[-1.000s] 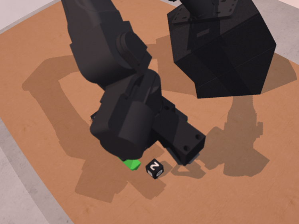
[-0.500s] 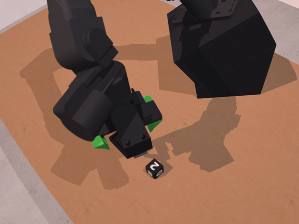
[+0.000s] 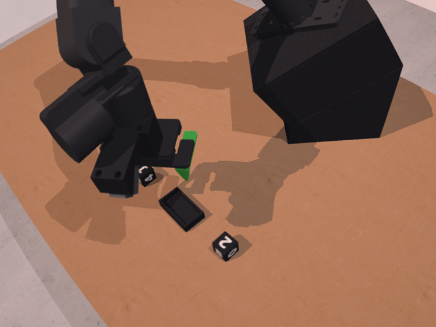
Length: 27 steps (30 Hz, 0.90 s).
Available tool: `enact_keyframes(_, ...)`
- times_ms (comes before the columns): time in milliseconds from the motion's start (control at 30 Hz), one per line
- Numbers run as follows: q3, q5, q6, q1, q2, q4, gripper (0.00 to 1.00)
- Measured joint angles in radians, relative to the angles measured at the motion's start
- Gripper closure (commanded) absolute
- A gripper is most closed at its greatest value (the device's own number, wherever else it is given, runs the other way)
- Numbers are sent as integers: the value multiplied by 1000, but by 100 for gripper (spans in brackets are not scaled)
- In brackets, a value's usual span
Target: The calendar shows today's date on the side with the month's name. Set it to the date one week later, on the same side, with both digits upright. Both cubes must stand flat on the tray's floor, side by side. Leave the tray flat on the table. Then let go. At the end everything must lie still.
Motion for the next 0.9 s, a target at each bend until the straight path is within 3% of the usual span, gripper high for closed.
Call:
enact_keyframes(533,-88,-79,319,-227,-168,35,0)
enact_keyframes(567,-87,-81,334,-237,-175,39,55)
enact_keyframes(900,-87,-97,386,-237,-184,49,55)
